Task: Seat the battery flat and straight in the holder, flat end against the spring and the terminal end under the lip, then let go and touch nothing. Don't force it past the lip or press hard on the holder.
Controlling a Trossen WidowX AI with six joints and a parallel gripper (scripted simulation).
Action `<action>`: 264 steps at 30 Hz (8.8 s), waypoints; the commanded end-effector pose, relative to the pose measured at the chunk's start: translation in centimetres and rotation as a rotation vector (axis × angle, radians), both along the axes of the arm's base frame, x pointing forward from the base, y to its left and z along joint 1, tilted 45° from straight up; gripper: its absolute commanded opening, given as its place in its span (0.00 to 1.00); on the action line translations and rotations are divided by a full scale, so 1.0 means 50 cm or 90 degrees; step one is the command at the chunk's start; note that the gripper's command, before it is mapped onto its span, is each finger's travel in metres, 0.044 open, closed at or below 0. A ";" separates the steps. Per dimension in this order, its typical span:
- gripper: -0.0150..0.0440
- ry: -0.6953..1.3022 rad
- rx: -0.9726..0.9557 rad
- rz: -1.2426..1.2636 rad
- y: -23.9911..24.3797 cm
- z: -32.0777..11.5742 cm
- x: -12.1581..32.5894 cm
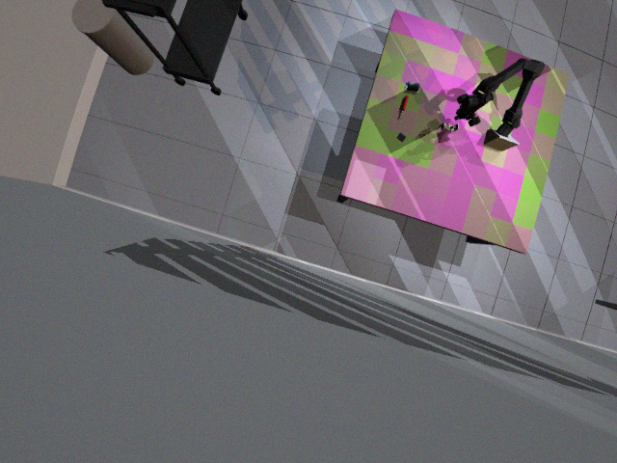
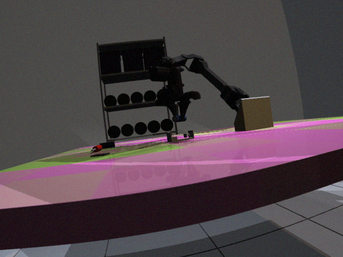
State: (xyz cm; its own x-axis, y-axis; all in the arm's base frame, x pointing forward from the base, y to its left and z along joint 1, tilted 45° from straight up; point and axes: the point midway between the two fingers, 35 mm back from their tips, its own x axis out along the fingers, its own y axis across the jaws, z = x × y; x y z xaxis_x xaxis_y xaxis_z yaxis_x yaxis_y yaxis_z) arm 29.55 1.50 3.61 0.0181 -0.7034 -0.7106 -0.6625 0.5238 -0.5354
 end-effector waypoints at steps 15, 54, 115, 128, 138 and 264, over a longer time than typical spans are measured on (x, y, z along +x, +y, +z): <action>0.40 -0.214 0.003 -0.217 0.067 -0.051 0.032; 0.40 -0.316 0.109 -0.096 0.007 -0.117 0.046; 0.40 -0.389 0.178 -0.007 -0.029 -0.132 0.001; 0.40 -0.387 0.180 -0.008 -0.033 -0.129 -0.016; 0.40 -0.369 0.172 -0.028 -0.032 -0.134 -0.011; 0.40 -0.169 0.046 -0.249 -0.035 -0.150 0.051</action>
State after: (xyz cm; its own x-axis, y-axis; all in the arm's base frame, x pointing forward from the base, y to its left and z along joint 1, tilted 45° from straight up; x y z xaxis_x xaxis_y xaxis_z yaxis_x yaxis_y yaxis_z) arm 31.99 -0.25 -3.78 -0.0417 -0.6421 -0.7655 -0.2568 0.7473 -0.6128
